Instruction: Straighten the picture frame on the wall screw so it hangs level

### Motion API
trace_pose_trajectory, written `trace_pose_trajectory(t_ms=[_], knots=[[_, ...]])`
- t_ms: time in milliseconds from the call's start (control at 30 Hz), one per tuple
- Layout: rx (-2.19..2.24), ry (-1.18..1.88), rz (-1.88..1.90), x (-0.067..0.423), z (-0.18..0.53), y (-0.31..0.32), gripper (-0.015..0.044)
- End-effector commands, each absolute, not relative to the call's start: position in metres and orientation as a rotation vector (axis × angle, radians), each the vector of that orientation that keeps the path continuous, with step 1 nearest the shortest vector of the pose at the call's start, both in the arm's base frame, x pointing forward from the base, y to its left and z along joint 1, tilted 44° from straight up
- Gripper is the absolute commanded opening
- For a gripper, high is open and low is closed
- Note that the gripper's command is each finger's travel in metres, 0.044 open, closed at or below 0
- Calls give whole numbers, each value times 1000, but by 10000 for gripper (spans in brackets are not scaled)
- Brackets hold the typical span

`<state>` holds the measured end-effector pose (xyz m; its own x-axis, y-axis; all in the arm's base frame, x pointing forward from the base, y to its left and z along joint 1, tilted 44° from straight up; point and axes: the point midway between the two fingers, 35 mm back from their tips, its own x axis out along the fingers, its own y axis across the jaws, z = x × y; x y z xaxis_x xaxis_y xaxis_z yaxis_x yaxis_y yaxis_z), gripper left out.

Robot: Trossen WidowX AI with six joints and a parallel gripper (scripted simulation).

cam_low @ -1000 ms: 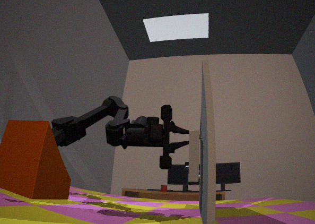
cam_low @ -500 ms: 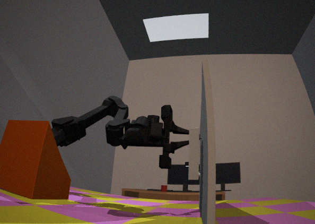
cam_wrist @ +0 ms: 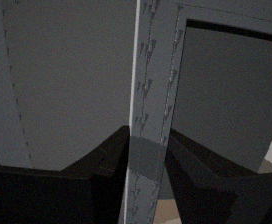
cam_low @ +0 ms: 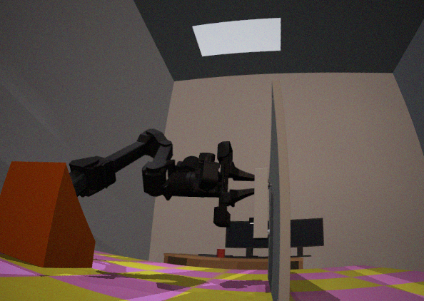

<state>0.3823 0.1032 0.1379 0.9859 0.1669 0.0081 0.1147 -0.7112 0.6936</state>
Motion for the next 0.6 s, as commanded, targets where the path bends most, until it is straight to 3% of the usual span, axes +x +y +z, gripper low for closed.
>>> trace_pose_trajectory(t_ms=[0,133,467,567], knots=[[2344,195,91,382,138,104,0],[2323,193,92,382,138,104,0],[2338,193,92,382,138,103,260],[2338,193,92,382,138,103,260]])
